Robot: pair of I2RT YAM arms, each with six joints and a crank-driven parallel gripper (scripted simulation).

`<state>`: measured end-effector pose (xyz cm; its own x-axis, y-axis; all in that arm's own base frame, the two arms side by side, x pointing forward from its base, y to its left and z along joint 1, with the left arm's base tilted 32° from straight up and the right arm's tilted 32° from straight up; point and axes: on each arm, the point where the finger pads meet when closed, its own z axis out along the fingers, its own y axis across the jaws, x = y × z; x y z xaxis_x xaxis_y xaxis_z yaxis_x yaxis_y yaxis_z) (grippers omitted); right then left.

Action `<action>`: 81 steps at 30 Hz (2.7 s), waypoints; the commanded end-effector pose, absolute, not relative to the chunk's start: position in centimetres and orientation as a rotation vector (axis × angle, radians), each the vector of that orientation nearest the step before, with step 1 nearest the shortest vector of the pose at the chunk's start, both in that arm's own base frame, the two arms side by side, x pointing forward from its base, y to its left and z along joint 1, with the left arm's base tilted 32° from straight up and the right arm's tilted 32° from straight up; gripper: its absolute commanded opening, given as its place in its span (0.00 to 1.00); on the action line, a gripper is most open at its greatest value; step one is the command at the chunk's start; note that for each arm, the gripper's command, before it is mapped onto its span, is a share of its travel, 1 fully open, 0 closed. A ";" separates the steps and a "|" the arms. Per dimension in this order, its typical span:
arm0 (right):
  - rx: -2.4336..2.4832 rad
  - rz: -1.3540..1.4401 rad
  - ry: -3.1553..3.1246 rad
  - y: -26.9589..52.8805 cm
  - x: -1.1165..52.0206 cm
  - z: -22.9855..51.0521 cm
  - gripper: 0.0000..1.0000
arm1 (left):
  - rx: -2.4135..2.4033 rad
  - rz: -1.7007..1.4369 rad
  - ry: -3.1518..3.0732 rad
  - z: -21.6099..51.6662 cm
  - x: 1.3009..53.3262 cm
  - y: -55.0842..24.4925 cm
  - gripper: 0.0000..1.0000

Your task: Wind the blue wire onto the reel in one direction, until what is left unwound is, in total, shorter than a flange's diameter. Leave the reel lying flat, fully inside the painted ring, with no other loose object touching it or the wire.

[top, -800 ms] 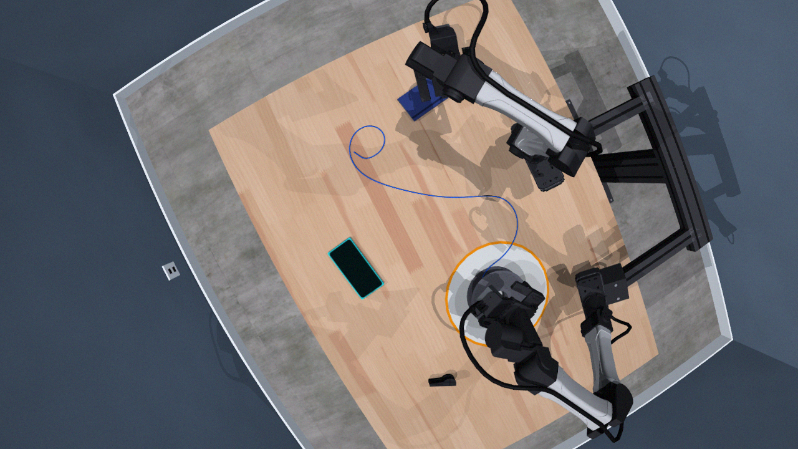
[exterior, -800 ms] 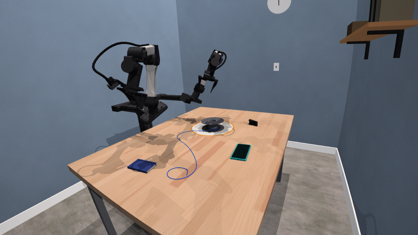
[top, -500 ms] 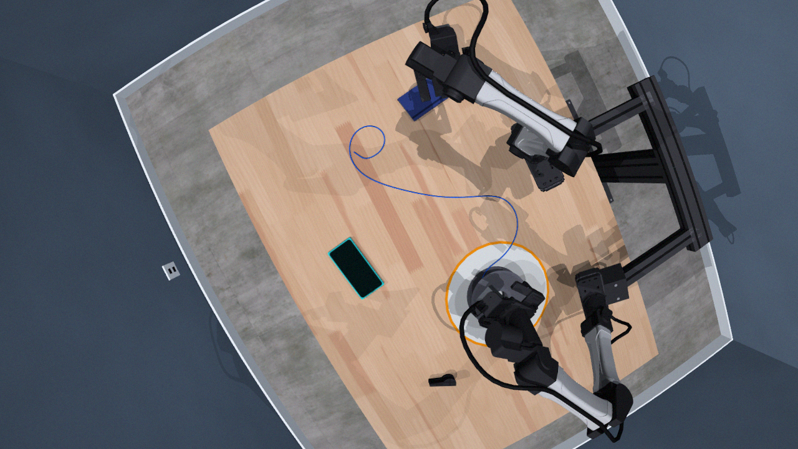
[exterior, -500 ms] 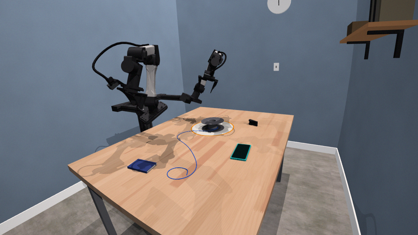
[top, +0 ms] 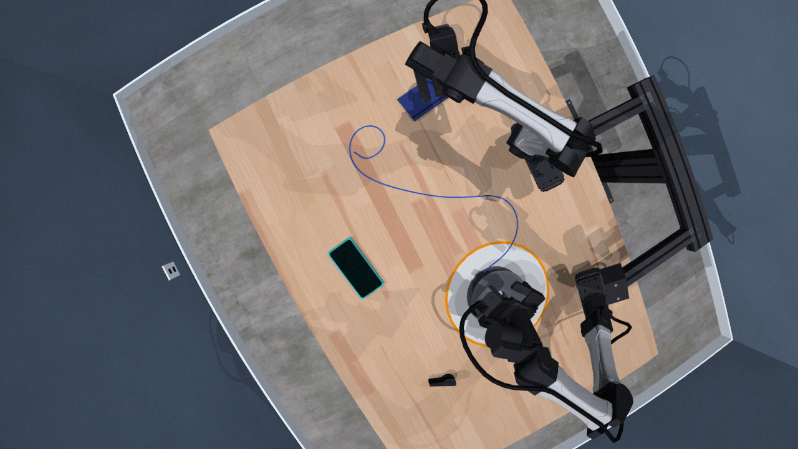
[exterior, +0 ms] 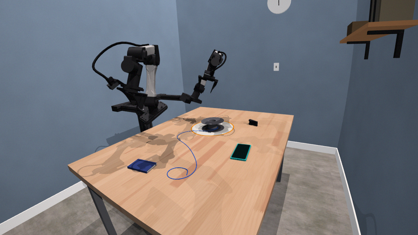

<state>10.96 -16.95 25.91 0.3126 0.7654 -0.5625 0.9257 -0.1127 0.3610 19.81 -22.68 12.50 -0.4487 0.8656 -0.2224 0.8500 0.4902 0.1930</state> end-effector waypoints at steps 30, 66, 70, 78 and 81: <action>0.772 -0.771 1.430 -13.4 8.8 54.4 1.00 | 0.756 -0.755 1.436 54.4 9.0 -13.2 1.00; 1.232 -1.232 1.195 -16.0 -0.5 54.4 1.00 | 0.016 -0.016 1.571 54.4 16.0 -0.3 1.00; 1.241 -1.241 1.188 -16.0 -0.7 54.4 1.00 | 0.000 0.000 1.571 54.4 16.0 0.0 1.00; 1.242 -1.242 1.188 -16.3 -0.7 54.4 1.00 | 0.000 0.000 1.571 54.4 16.3 0.0 1.00; 1.242 -1.242 1.188 -17.3 -0.8 54.2 1.00 | 0.000 0.000 1.571 54.2 17.3 0.0 1.00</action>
